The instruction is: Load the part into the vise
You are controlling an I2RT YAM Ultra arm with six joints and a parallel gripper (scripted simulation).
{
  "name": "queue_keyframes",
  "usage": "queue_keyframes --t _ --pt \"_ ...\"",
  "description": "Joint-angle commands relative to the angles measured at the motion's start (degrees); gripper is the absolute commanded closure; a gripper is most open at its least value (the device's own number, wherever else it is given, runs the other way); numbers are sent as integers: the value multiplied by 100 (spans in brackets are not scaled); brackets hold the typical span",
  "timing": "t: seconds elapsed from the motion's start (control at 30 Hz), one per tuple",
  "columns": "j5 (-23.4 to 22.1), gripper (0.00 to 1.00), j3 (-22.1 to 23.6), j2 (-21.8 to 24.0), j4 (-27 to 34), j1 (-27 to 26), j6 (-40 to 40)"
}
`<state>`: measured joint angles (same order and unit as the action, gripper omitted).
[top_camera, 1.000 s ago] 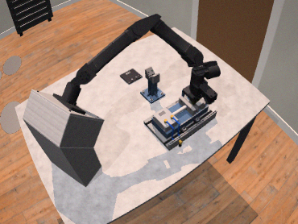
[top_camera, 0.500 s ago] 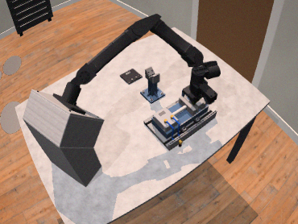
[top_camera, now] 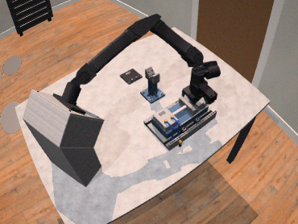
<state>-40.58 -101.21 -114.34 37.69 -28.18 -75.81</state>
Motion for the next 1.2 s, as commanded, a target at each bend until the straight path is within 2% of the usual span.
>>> queue_keyframes --t 0.0,0.57,1.17 --pt "47 100 134 189 -159 -103 -1" --pt "-10 100 621 376 -435 -135 55" --pt "-75 100 596 455 -217 -192 121"
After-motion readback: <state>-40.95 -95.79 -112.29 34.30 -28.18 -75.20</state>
